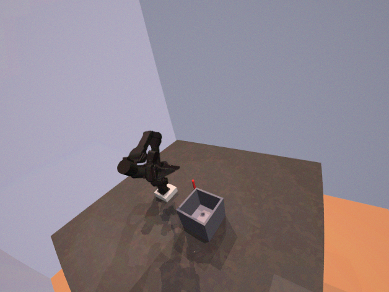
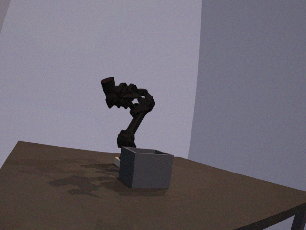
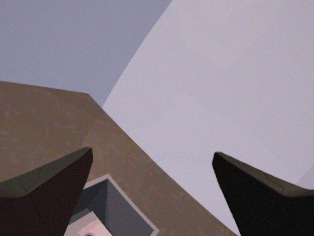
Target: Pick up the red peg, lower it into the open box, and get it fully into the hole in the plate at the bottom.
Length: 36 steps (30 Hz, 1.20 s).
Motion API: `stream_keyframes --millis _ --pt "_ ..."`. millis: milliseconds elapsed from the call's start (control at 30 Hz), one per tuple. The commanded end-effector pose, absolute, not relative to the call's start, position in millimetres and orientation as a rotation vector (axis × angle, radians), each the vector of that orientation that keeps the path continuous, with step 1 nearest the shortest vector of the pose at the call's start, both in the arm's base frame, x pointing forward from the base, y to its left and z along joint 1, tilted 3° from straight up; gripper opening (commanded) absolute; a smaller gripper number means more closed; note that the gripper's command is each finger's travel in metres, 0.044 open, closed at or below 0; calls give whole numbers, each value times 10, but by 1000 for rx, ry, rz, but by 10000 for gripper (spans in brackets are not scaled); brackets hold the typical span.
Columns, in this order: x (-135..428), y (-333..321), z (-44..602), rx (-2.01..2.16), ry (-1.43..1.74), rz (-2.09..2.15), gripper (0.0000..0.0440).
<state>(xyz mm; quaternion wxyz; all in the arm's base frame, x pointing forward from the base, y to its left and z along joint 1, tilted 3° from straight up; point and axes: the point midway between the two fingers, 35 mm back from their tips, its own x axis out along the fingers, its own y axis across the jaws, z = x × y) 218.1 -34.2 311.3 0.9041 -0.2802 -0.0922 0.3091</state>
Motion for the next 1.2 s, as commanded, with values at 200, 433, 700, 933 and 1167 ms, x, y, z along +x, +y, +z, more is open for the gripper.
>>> stream_keyframes --millis 200,433,700,933,1167 --pt "2263 -213 3067 -396 -89 695 440" --pt "2351 -63 2998 -196 53 737 440" --pt "2417 135 2910 22 231 764 440" --pt "2440 329 2823 202 399 768 440" --pt "2425 534 2721 371 578 749 440"
